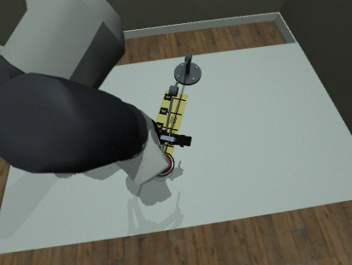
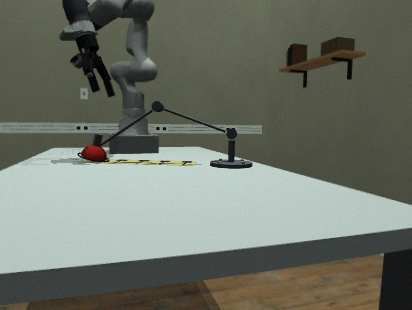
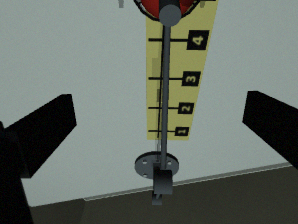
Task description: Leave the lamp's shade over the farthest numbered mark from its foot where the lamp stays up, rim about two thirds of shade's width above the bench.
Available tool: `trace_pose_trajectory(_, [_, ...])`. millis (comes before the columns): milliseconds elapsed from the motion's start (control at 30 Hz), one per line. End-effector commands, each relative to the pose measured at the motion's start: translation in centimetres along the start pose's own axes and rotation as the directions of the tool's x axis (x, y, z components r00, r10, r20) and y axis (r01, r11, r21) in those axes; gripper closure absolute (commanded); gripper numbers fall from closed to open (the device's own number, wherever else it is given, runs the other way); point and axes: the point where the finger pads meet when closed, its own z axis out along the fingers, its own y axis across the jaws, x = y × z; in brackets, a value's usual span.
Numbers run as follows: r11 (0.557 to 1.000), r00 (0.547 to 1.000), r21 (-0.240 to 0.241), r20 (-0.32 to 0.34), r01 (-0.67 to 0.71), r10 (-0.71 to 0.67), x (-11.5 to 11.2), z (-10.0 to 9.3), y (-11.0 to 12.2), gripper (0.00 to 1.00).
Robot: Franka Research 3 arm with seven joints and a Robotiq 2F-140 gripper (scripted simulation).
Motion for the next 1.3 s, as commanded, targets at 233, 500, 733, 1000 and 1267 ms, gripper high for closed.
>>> trace_pose_trajectory(233, [1.0, 1.0, -0.001, 0.001, 0.0, 0.0, 0.0, 0.0, 0.0, 0.0])
trace_pose_trajectory(500, [1.0, 1.0, 0.0, 0.0, 0.0, 0.0, 0.0, 0.0, 0.0, 0.0])
trace_pose_trajectory(733, [1.0, 1.0, 0.0, 0.0, 0.0, 0.0, -0.1, -0.3, 0.0, 0.0])
trace_pose_trajectory(1000, [1.0, 1.0, 0.0, 0.0, 0.0, 0.0, -0.9, -2.6, -0.1, 0.0])
trace_pose_trajectory(1267, [1.0, 1.0, 0.0, 0.0, 0.0, 0.0, -1.6, -4.3, -0.2, 0.0])
